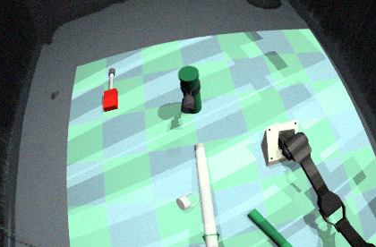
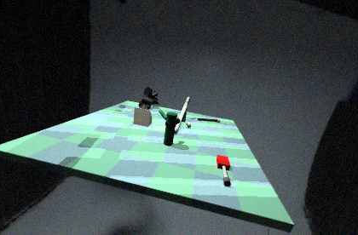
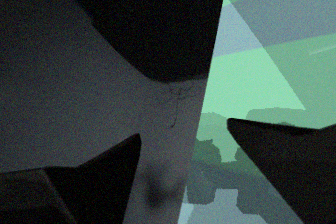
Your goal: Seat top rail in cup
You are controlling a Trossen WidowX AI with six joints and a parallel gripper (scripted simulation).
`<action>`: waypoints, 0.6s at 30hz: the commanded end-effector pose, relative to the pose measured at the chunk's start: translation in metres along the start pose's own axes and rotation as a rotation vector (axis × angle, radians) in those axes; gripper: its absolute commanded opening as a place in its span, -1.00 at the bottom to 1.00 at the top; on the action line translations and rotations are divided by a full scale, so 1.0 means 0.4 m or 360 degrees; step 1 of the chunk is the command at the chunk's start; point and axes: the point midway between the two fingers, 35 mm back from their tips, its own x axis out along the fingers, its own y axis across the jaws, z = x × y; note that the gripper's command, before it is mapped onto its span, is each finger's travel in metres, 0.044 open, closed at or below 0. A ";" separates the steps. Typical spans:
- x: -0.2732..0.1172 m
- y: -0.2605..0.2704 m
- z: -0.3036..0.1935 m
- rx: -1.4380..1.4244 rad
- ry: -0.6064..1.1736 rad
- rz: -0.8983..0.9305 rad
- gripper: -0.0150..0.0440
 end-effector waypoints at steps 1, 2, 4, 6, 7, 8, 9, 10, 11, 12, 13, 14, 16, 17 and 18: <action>-0.001 0.002 0.003 0.0009 -0.0001 0.0004 0.95; -0.005 0.009 0.011 0.0037 -0.0002 0.0016 1.00; -0.019 0.034 0.043 0.0148 -0.0008 0.0064 1.00; -0.044 0.072 0.100 0.0332 -0.0016 0.0145 1.00; -0.060 0.094 0.136 0.0443 -0.0021 0.0194 1.00; -0.077 0.113 0.173 0.0553 -0.0025 0.0244 1.00; -0.094 0.132 0.211 0.0664 -0.0029 0.0293 1.00; -0.111 0.148 0.249 0.0772 -0.0033 0.0342 1.00; -0.124 0.155 0.289 0.0872 -0.0050 0.0381 1.00; -0.137 0.161 0.328 0.0969 -0.0066 0.0420 1.00; -0.150 0.166 0.367 0.1067 -0.0082 0.0460 1.00; -0.165 0.168 0.407 0.1164 -0.0098 0.0499 1.00; -0.194 0.170 0.485 0.1358 -0.0129 0.0581 1.00; -0.210 0.170 0.523 0.1456 -0.0141 0.0622 1.00; -0.224 0.171 0.555 0.1550 -0.0146 0.0658 1.00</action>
